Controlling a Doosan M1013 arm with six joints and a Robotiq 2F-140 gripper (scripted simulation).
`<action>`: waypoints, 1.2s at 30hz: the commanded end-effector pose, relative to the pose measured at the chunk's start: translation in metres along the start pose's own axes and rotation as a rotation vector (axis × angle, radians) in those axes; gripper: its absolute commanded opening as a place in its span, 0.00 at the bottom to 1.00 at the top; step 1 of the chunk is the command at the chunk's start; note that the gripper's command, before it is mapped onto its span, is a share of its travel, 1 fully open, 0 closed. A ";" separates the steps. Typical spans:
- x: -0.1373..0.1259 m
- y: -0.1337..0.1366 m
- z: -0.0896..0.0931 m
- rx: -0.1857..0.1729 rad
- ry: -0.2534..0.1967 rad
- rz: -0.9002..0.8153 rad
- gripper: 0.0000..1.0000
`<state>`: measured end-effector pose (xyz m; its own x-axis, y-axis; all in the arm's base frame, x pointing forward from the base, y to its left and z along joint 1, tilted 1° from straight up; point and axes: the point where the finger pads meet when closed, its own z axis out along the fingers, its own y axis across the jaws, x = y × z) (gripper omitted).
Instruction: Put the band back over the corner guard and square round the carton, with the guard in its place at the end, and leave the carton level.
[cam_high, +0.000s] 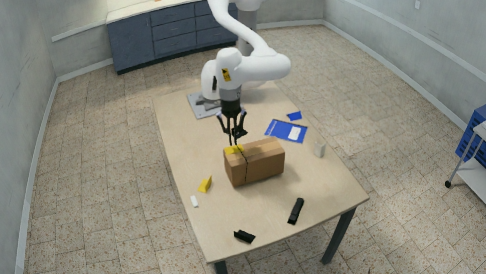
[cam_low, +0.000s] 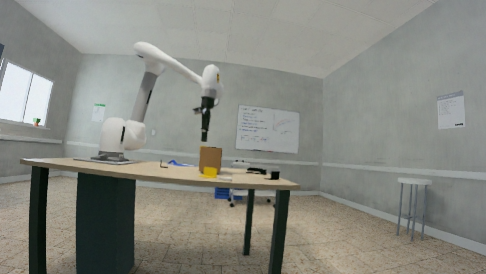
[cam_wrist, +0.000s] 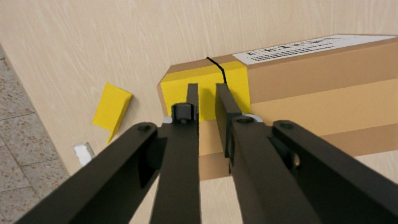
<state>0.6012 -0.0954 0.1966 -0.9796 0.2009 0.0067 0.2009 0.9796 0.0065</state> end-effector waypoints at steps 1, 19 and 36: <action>0.000 0.000 -0.001 0.000 -0.001 0.000 0.18; 0.000 0.000 -0.006 0.000 -0.001 0.000 0.18; -0.035 0.016 -0.005 0.000 -0.001 -0.096 0.18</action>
<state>0.6204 -0.0912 0.2012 -0.9883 0.1522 0.0060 0.1522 0.9883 0.0062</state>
